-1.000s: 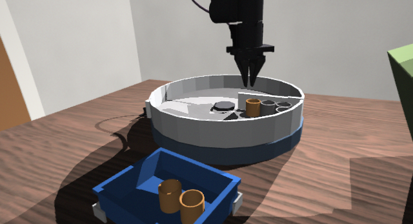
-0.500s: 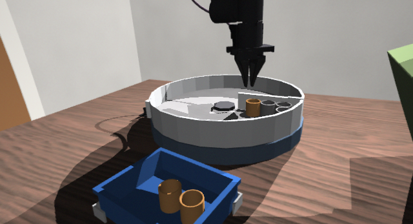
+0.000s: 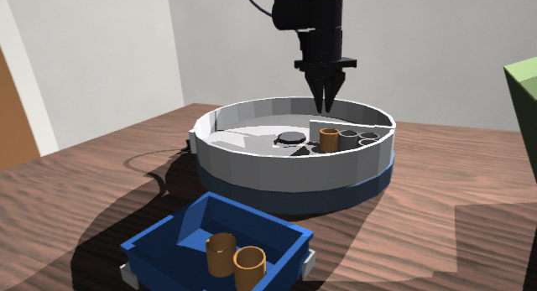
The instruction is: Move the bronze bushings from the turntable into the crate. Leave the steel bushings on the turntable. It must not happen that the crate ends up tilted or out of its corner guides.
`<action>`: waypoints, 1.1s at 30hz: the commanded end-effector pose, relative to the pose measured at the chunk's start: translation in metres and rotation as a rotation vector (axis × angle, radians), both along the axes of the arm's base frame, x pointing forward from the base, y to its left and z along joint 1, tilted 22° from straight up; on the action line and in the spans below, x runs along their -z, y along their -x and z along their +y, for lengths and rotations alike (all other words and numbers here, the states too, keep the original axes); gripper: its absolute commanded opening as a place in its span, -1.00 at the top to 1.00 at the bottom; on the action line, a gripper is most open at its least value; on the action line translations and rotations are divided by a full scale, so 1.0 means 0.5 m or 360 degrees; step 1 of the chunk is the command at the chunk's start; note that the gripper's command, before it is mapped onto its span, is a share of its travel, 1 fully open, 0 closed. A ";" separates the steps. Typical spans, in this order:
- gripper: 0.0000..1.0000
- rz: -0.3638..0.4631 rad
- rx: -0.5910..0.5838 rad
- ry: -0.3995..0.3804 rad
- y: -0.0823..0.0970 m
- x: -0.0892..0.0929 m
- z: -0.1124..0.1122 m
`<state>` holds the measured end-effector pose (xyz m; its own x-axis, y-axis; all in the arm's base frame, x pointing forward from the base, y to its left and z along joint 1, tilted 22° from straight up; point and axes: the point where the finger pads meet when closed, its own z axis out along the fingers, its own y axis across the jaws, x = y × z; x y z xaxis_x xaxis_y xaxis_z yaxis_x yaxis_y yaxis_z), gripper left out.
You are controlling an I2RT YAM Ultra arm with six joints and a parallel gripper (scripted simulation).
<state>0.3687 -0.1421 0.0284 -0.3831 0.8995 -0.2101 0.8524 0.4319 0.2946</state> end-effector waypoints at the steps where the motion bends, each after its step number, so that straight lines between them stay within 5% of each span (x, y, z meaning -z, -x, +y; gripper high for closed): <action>1: 0.70 -0.0042 0.0014 0.0021 -0.022 -0.021 -0.013; 33: 0.70 -0.0065 0.0016 0.0031 -0.025 -0.032 -0.017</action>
